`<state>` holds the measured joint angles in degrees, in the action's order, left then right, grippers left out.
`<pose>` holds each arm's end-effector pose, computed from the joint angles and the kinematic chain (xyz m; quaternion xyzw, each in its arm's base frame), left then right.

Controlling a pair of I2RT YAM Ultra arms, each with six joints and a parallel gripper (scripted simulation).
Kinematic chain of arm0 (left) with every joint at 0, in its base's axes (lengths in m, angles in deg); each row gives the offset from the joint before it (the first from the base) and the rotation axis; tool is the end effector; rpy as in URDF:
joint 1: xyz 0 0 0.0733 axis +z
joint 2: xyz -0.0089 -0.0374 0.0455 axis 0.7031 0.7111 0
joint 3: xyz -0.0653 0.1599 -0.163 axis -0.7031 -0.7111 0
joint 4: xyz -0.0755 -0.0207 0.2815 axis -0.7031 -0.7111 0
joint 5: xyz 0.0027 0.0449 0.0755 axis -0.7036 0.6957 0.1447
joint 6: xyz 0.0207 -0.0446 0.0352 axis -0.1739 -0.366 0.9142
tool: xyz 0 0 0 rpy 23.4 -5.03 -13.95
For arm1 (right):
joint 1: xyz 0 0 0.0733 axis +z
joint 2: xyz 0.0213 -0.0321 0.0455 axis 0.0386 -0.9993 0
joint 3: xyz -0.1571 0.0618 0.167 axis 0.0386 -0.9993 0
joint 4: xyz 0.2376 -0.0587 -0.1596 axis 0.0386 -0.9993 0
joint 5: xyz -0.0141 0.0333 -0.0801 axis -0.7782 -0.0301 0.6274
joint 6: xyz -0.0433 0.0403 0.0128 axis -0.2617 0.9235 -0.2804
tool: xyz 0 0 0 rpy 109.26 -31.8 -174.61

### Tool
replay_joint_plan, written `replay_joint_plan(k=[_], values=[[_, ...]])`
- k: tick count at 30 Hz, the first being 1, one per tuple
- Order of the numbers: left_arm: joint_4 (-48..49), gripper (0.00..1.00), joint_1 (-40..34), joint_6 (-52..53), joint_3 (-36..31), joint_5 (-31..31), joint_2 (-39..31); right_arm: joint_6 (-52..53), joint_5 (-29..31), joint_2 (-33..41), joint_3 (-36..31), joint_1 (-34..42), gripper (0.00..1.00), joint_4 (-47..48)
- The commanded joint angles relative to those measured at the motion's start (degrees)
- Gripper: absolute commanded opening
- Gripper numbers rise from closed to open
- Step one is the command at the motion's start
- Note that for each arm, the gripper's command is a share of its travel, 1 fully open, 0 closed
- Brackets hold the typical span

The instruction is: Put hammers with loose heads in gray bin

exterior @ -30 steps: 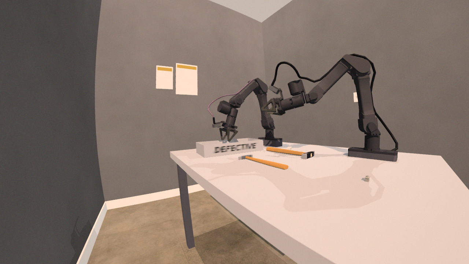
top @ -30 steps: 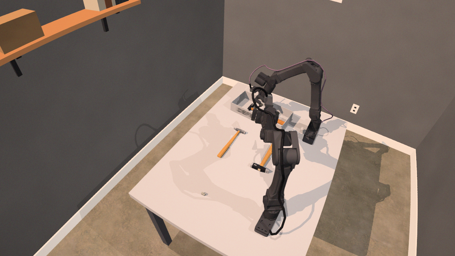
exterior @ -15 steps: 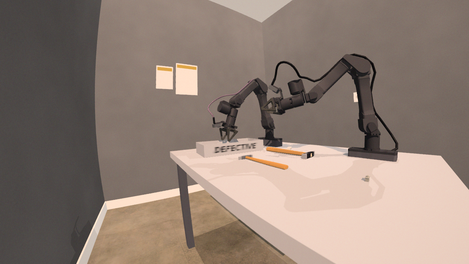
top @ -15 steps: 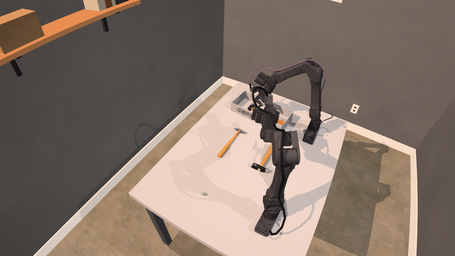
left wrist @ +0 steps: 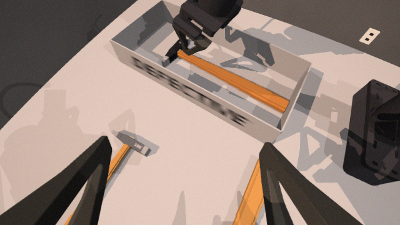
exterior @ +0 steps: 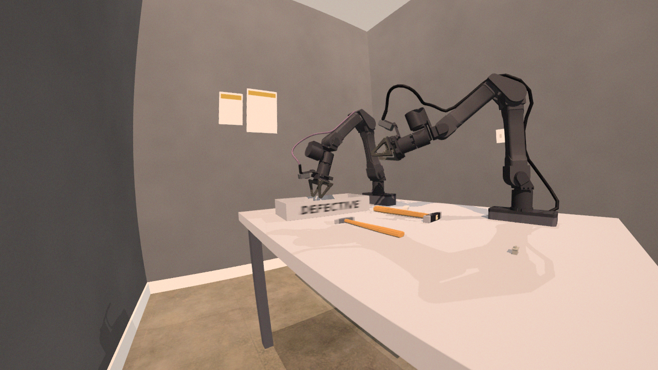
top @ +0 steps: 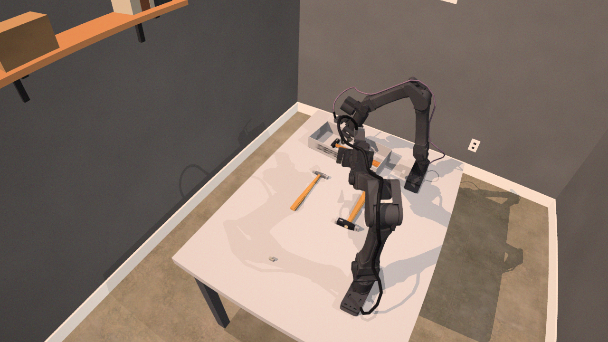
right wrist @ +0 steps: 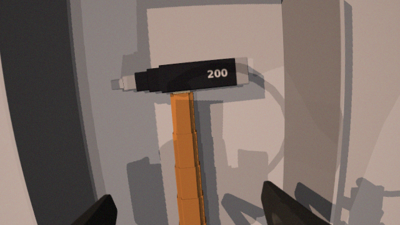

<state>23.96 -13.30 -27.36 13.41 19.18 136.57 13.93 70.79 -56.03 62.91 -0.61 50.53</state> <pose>0.2055 -0.3316 0.1902 0.4420 0.6745 -0.2796 0.5211 0.3611 0.0095 0.1006 0.0441 0.9858 -0.0050 0.1619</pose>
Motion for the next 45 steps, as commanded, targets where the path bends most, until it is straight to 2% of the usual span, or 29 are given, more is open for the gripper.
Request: replay_joint_plan(k=[1,3,8,10,11,14,24,27,30,37,42,45], values=[[-10.41,1.00,-0.68,0.13,-0.23,0.99,-8.24,-1.02,-0.67,0.21,0.04,0.98,0.66,-1.97],[-17.06,1.00,-0.87,0.14,-1.09,1.41,-13.48,-2.67,-1.17,0.35,1.30,2.22,0.44,-2.41],[-30.30,1.00,-1.39,-0.01,-1.56,2.21,-27.40,-7.17,-2.44,0.33,3.99,8.89,0.44,-2.88],[-30.30,1.00,-1.39,-0.01,-1.56,2.21,-27.40,-7.17,-2.44,0.33,3.99,8.89,0.44,-2.88],[-35.59,1.00,-1.58,-0.07,-1.04,2.55,-31.47,-8.50,-2.76,-0.37,5.09,10.85,0.44,-3.14],[-42.28,1.00,-1.80,-0.23,-1.39,2.92,-40.11,-12.09,-3.75,-1.11,5.74,17.62,0.44,-2.97],[-65.62,1.00,-2.20,-0.22,-1.61,4.05,-59.60,-21.91,-6.28,-5.77,8.16,35.44,0.44,-3.14],[-67.83,1.00,-2.18,-0.19,-1.65,4.11,-61.41,-22.90,-6.54,-6.25,8.36,37.23,0.44,-3.14],[-76.04,1.00,-1.93,-0.04,-1.88,4.24,-67.88,-26.38,-7.44,-8.04,9.33,43.31,0.44,-3.32],[-88.75,1.00,-1.96,0.10,-3.06,4.67,-81.91,-32.22,-8.94,-11.19,10.58,55.79,0.44,-3.41],[-94.30,1.00,-3.99,-0.72,-2.93,6.19,-88.56,-33.61,-9.29,-13.04,12.00,60.51,0.44,-3.80],[-95.44,1.00,-4.02,-0.77,-2.73,6.16,-89.78,-33.67,-8.96,-13.31,12.29,60.94,0.44,-3.96]])
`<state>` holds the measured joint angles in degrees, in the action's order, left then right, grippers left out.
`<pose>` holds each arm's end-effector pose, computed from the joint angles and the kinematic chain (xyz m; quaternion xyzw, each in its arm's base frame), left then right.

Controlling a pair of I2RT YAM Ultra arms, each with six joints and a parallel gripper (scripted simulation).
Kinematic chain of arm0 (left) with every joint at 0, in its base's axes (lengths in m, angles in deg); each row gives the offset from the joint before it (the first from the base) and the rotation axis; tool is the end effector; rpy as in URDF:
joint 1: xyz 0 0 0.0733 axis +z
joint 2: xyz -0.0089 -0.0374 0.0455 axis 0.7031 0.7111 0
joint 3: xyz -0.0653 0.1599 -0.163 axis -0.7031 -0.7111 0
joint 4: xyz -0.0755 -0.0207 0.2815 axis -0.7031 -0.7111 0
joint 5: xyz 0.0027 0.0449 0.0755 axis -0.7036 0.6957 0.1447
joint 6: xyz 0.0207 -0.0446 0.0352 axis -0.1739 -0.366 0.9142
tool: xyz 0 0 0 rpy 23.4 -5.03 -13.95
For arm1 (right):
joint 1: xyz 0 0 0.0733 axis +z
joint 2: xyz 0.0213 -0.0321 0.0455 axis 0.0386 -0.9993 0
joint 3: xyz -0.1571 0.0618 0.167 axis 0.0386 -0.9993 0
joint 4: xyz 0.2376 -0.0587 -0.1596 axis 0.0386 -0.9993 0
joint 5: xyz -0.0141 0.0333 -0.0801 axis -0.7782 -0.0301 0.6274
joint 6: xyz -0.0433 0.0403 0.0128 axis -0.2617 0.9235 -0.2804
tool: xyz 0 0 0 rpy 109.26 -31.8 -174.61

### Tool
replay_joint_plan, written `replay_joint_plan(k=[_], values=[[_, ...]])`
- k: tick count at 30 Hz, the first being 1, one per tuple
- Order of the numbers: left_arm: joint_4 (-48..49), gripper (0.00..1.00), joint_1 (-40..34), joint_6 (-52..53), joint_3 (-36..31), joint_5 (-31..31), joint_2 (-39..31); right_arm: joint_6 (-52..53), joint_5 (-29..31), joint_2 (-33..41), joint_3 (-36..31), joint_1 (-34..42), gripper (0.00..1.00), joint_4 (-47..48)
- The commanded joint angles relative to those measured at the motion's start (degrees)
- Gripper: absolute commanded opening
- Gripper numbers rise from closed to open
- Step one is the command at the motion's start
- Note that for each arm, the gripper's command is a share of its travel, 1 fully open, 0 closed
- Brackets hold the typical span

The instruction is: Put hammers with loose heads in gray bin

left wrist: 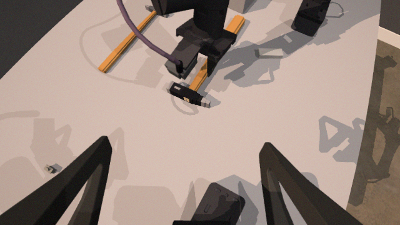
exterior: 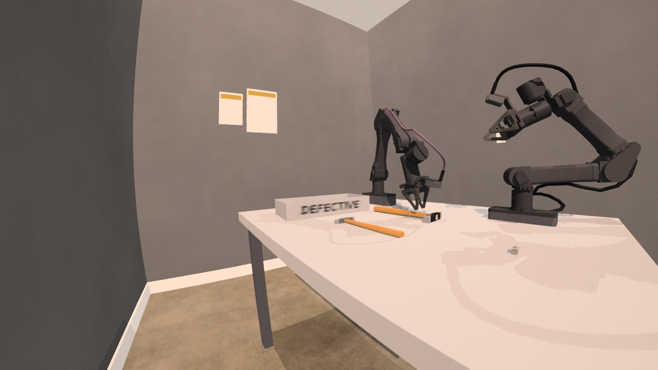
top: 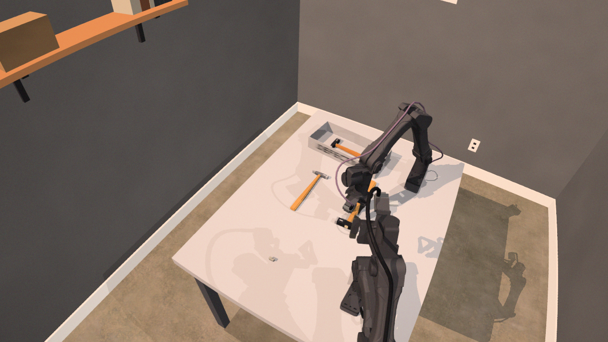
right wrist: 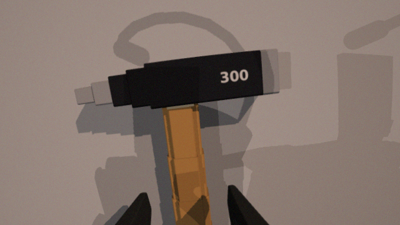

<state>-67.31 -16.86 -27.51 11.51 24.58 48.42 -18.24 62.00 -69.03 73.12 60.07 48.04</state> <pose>0.0198 -0.0311 0.3336 0.4533 0.6972 -0.2456 0.4981 0.1771 0.3506 0.0685 -0.6940 0.7082 0.0929 0.0908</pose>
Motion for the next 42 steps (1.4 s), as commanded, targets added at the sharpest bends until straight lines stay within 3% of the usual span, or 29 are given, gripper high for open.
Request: replay_joint_plan(k=[1,41,42], values=[[-4.31,1.00,-0.52,-0.65,-0.87,0.81,-2.13,-1.47,-0.05,-0.38,2.13,0.52,0.44,-1.49],[-3.40,1.00,-0.33,-0.33,-0.22,0.86,-2.47,0.36,0.46,-5.16,2.02,1.53,0.44,4.59],[-3.40,1.00,-0.33,-0.33,-0.22,0.86,-2.47,0.36,0.46,-5.16,2.02,1.53,0.40,4.59]])
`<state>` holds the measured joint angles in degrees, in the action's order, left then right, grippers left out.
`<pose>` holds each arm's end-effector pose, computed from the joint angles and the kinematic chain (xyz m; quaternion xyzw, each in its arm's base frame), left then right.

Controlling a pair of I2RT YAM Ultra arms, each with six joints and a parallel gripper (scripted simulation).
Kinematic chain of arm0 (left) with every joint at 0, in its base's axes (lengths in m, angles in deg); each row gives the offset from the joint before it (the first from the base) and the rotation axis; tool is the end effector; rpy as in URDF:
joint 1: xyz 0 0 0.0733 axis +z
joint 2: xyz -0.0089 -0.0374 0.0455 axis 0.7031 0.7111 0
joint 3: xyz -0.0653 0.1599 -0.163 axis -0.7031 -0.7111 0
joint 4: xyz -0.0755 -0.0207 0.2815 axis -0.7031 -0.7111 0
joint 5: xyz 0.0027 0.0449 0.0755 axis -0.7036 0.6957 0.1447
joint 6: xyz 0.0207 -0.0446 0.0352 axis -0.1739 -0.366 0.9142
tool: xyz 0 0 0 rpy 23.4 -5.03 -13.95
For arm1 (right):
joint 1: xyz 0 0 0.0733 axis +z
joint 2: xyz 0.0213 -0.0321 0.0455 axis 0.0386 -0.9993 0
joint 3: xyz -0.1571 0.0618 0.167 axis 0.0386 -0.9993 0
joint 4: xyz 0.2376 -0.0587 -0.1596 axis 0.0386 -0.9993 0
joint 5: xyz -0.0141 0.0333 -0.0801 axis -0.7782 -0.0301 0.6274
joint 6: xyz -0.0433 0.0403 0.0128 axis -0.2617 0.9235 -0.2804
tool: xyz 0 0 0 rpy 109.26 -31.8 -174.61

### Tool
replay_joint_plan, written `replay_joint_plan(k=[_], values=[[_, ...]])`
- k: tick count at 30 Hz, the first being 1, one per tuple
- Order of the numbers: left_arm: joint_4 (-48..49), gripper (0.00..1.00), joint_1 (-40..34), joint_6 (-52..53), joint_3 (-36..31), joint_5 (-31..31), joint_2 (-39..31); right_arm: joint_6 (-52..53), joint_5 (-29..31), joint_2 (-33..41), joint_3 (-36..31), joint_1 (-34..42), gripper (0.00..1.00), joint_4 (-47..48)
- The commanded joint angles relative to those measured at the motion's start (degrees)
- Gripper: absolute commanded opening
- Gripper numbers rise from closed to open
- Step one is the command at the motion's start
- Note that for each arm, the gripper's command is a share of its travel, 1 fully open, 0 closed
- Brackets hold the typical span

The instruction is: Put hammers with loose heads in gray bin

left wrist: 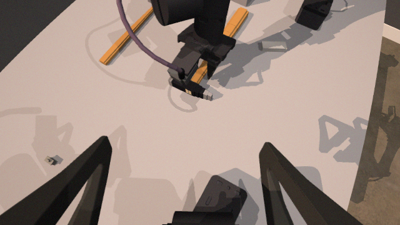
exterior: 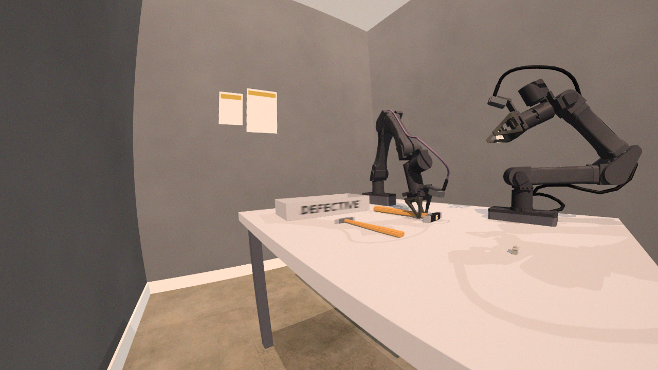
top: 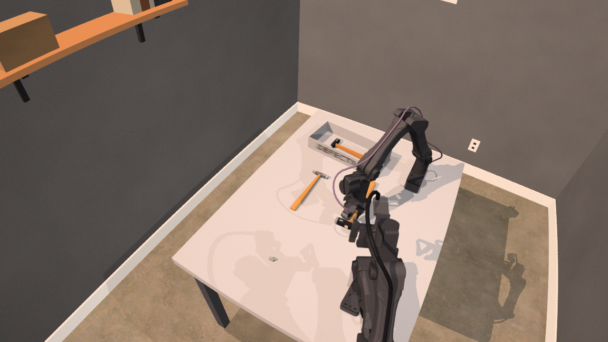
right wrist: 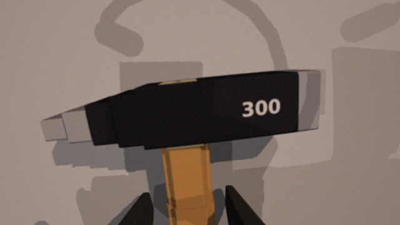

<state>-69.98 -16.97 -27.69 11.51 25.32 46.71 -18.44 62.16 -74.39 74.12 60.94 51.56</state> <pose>0.0162 -0.0234 0.3291 0.4525 0.7031 -0.2387 0.4938 0.1743 0.3581 0.0395 -0.7008 0.7027 0.0898 0.0838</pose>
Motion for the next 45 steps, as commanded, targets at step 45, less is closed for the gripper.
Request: replay_joint_plan(k=[45], values=[[-0.73,1.00,-0.22,-0.15,-0.22,0.12,-0.77,-0.41,-0.28,8.51,7.40,0.01,0.15,-13.94]])
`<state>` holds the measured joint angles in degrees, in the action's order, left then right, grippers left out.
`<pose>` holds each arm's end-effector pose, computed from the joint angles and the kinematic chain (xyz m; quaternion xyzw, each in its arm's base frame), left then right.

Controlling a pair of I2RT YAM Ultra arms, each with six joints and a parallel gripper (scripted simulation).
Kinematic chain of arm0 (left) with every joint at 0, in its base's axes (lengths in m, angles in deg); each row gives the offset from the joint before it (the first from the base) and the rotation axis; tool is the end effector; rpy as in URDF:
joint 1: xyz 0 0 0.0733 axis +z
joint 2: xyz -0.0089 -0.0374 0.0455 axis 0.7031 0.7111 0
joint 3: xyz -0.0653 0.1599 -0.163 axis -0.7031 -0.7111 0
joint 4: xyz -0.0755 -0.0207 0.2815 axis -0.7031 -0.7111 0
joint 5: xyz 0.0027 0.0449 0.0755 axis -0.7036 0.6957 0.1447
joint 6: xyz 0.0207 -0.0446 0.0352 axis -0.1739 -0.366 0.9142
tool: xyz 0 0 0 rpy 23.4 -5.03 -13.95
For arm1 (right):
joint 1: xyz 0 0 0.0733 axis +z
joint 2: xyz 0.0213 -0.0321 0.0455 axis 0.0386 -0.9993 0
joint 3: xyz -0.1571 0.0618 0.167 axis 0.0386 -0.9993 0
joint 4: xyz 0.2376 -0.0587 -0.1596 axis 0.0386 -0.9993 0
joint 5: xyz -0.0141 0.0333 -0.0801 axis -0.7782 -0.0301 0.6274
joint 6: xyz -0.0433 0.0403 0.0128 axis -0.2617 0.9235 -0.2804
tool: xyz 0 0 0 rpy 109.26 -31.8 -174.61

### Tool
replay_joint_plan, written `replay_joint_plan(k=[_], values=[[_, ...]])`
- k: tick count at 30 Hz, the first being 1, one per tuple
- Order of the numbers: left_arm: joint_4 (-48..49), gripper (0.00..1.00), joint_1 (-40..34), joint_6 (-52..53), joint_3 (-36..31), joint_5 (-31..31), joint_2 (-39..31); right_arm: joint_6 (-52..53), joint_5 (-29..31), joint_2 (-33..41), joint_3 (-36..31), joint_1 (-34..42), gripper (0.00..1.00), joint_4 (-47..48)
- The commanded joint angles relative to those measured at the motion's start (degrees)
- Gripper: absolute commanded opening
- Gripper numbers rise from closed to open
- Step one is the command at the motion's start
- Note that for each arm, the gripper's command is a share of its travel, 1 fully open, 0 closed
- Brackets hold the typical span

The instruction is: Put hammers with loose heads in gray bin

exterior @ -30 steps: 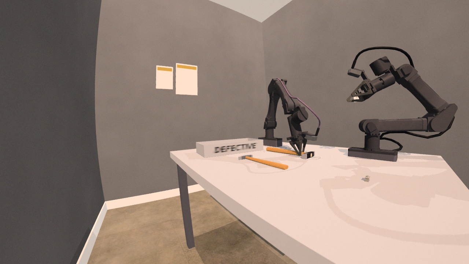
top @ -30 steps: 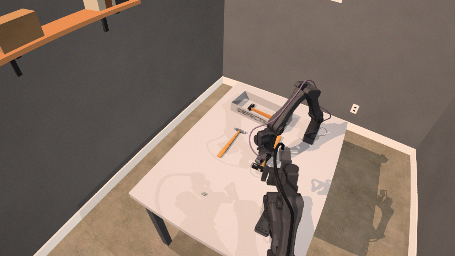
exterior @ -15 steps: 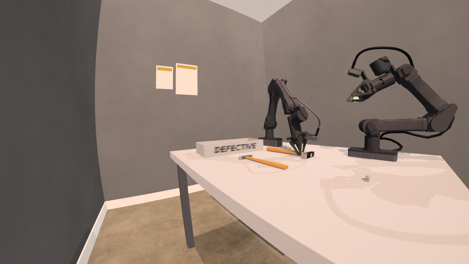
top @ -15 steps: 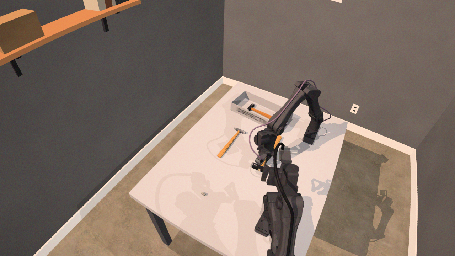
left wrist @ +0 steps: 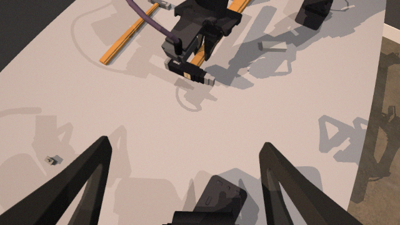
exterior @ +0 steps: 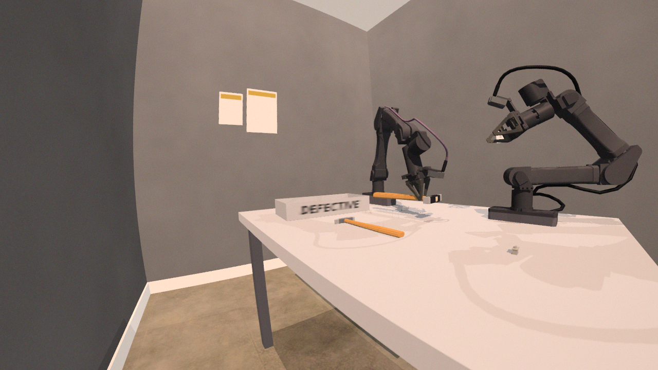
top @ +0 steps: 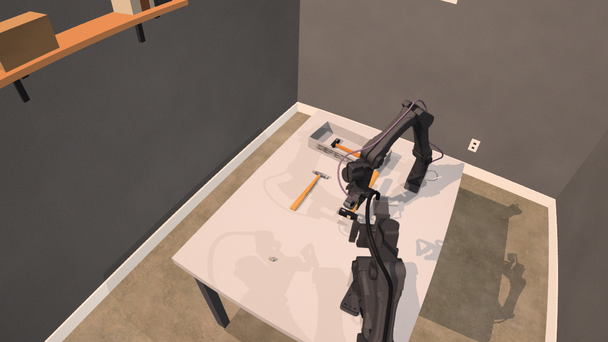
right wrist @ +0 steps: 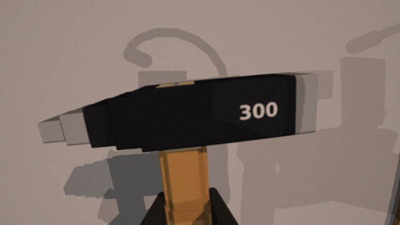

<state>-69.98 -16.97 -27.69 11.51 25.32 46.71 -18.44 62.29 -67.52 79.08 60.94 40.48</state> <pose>0.0162 -0.0234 0.3291 0.4525 0.7031 -0.2387 0.4938 0.1769 0.3629 0.1042 -0.7005 0.7021 0.0908 0.0904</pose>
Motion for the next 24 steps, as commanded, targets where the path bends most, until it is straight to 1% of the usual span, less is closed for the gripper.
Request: replay_joint_plan(k=[1,6,8,9,12,14,18,20,24], values=[[-0.73,1.00,-0.22,-0.15,-0.22,0.12,-0.77,-0.41,-0.42,1.63,2.55,0.01,0.15,-3.31],[-0.73,1.00,-0.22,-0.15,-0.22,0.12,-0.77,-0.75,-0.65,2.73,4.42,0.02,0.15,-8.73],[-0.73,1.00,-0.22,-0.15,-0.22,0.12,-0.77,-2.37,-0.92,3.39,4.88,-0.65,0.15,-7.69],[-0.47,1.00,-0.21,-0.52,-0.22,0.10,-0.95,-3.68,-1.13,3.95,4.01,-1.27,0.15,-7.39],[4.67,1.00,-0.16,-0.53,0.02,-0.01,0.83,-9.01,-1.91,6.41,0.60,-4.82,0.15,-6.96],[4.67,1.00,-0.16,-0.53,0.02,-0.01,0.83,-9.01,-1.91,6.41,0.60,-4.82,0.15,-6.96],[15.92,1.00,0.01,-0.59,0.80,-0.56,5.83,-16.52,-3.72,9.74,-3.56,-11.60,0.15,-8.18],[22.53,1.00,0.27,-0.61,1.09,-0.59,9.53,-20.36,-4.37,11.12,-5.32,-15.37,0.15,-8.62],[33.60,1.00,-0.04,-0.68,1.25,-0.18,16.16,-27.17,-5.40,12.64,-7.09,-22.04,0.15,-9.72]])
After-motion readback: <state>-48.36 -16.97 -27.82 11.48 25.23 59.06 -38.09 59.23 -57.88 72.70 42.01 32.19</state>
